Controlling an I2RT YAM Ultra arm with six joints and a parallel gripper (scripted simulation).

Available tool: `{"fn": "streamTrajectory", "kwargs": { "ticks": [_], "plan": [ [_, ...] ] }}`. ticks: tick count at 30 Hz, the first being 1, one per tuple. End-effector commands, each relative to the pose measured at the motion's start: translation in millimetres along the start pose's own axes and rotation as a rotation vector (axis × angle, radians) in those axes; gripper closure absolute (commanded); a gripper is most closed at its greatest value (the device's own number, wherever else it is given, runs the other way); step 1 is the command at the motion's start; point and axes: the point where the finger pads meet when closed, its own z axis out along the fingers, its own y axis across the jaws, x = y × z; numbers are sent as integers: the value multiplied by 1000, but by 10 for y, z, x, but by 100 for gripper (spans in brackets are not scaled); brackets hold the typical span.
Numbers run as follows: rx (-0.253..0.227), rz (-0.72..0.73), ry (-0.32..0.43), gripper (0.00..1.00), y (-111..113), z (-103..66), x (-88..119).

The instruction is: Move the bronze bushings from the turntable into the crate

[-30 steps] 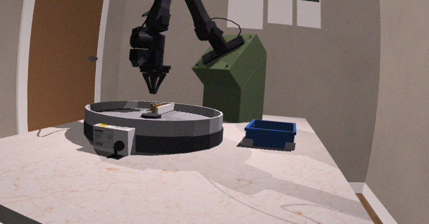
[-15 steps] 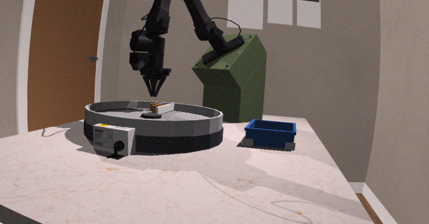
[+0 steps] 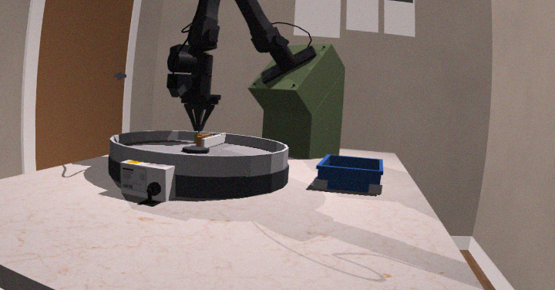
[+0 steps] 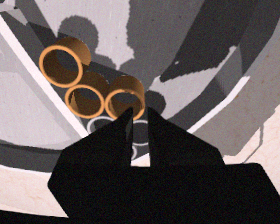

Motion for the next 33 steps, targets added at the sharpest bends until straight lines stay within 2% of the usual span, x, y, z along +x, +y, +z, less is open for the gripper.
{"fn": "streamTrajectory", "kwargs": {
  "ticks": [1, 26, 33],
  "plan": [
    [-6, -1, -65, 87, -3, -74, -224],
    [-7, -1, -64, 87, -1, -71, -223],
    [-13, -6, -32, 87, 29, -37, -162]
  ]
}}
